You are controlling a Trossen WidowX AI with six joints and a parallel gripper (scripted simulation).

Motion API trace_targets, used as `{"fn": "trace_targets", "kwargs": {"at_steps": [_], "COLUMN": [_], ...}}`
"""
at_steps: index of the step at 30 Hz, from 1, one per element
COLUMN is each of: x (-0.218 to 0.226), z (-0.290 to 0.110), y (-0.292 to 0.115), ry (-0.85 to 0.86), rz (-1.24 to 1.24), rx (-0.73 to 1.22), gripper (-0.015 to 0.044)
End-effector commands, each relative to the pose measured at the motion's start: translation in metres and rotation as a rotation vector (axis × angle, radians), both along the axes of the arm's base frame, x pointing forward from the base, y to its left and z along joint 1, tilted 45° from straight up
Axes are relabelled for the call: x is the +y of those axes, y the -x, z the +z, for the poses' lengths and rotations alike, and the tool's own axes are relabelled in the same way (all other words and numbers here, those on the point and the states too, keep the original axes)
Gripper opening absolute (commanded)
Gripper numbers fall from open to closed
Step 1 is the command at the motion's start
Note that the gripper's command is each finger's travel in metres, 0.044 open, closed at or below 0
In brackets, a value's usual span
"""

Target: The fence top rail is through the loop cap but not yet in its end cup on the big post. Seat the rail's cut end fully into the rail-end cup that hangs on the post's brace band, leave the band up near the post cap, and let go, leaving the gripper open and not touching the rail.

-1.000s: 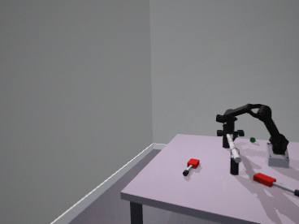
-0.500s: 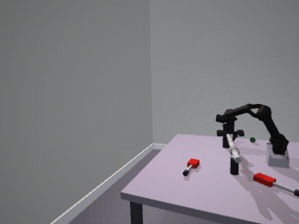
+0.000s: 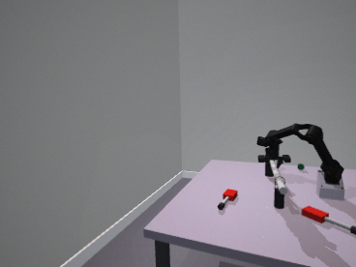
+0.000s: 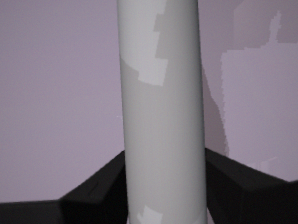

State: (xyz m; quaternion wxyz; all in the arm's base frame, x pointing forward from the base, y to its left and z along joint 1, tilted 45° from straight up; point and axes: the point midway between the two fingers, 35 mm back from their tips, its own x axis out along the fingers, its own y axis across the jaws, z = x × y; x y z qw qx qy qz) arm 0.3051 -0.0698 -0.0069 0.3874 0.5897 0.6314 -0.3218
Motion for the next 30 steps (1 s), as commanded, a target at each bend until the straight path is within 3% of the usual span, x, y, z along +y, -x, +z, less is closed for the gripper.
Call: {"fn": "trace_targets", "kwargs": {"at_steps": [1, 30], "x": [-0.003, -0.015], "z": [0.000, -0.001], "y": [-0.001, -0.007], "ry": [0.002, 0.003], "rz": [-0.001, -0.001], "rx": [-0.001, -0.002], "gripper": [0.0000, 0.0000]}}
